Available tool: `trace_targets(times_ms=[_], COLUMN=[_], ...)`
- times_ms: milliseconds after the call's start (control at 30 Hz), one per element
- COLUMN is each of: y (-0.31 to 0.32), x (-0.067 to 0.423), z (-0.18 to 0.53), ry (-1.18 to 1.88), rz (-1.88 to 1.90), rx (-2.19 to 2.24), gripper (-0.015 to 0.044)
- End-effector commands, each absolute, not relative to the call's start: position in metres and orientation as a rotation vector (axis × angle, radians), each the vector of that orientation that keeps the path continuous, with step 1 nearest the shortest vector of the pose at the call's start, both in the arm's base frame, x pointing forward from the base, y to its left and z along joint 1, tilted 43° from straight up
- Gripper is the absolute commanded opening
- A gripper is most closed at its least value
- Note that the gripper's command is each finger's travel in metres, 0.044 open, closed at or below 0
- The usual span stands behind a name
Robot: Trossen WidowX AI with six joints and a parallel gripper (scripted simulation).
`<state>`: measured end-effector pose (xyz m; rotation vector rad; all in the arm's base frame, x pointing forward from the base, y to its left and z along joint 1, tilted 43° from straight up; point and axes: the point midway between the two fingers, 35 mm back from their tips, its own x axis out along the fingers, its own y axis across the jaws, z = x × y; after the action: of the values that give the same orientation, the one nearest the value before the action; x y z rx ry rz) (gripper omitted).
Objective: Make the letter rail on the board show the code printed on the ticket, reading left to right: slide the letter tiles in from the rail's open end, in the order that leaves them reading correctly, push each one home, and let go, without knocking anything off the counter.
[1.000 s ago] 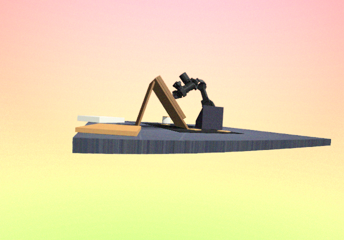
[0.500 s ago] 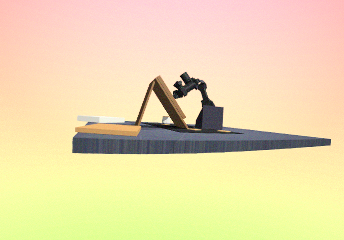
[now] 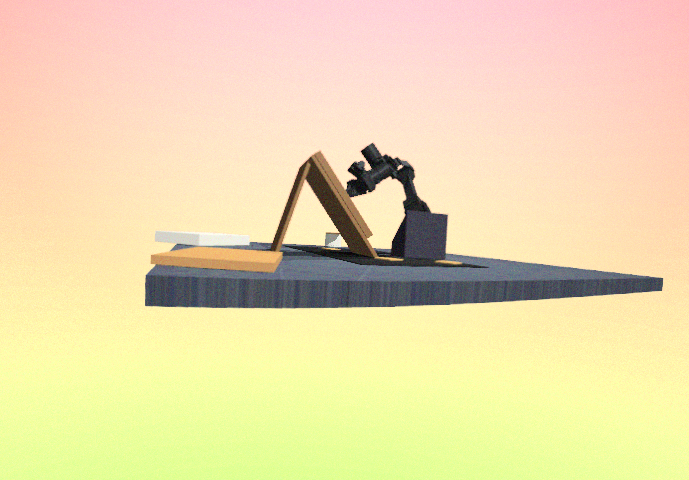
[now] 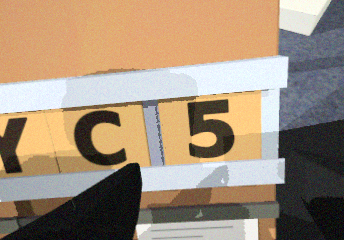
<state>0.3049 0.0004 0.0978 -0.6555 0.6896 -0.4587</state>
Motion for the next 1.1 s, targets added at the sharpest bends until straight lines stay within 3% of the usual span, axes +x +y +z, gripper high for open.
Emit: trace_targets(times_ms=[0,333,700,1067], y=[0.000,0.000,0.001,-0.007], x=[0.305,0.305,0.306,0.332], z=[0.098,0.098,0.097,0.105], ry=[0.690,0.690,0.696,1.072], rz=[-0.459,-0.459,-0.449,-0.525], rx=[-0.656,-0.656,-0.654,-0.557], gripper=[0.0269,0.0006,0.0000,0.0000])
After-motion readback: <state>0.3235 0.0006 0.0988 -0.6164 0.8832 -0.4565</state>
